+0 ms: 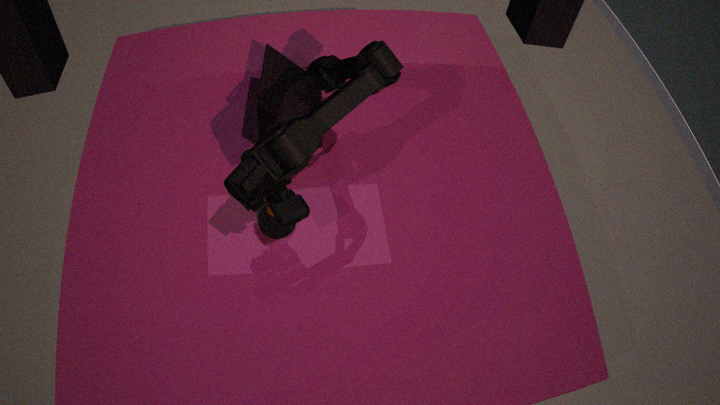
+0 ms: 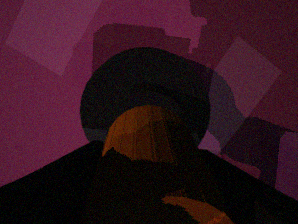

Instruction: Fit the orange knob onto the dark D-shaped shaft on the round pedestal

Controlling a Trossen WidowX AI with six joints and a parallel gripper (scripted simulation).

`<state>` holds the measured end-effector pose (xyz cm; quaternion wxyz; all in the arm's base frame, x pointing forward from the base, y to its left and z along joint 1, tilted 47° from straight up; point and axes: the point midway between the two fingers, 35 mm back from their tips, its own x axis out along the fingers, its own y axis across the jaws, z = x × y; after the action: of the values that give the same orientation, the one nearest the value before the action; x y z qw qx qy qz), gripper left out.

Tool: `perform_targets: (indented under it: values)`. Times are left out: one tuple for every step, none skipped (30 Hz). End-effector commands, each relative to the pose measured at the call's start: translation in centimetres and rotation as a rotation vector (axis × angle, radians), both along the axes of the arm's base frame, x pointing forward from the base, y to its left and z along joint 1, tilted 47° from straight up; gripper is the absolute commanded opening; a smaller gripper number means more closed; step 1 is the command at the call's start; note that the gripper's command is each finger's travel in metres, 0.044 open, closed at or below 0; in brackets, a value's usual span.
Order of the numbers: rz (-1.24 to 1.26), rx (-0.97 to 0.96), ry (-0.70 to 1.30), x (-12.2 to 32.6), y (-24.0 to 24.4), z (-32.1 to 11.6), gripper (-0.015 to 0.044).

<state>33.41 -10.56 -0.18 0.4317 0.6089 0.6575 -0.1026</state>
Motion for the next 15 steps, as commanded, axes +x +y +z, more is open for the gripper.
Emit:
perform_targets:
  values:
    - [-0.002, 0.000, 0.002, 0.00, -0.03, 0.08, 0.0000]
    - [-0.002, 0.000, 0.002, -0.02, -0.10, 0.17, 0.0000]
    - [-0.002, 0.000, 0.002, -0.02, -0.17, 0.26, 0.0000]
    - [-0.002, 0.000, 0.002, -0.01, -0.21, 0.32, 0.0000]
    - [-0.002, 0.000, 0.002, 0.01, -0.24, 0.37, 0.0000]
    - [-0.002, 0.000, 0.002, 0.04, -0.28, 0.40, 0.0000]
    - [-0.008, 0.001, 0.008, 0.04, -0.28, 0.40, 0.0000]
    - [-0.020, 0.003, 0.020, 0.05, -0.29, 0.40, 0.0000]
    - [-0.039, 0.006, 0.040, 0.05, -0.29, 0.39, 0.0000]
    - [-0.062, 0.010, 0.063, 0.06, -0.29, 0.38, 0.0000]
    - [-0.089, 0.014, 0.091, 0.06, -0.28, 0.34, 0.0000]
    - [-0.119, 0.019, 0.122, 0.05, -0.26, 0.28, 0.0000]
    - [-0.140, 0.023, 0.144, 0.03, -0.21, 0.21, 0.0000]
    - [-0.147, 0.024, 0.151, 0.01, -0.16, 0.13, 0.0000]
    - [-0.147, 0.024, 0.151, -0.02, -0.12, 0.07, 0.0000]
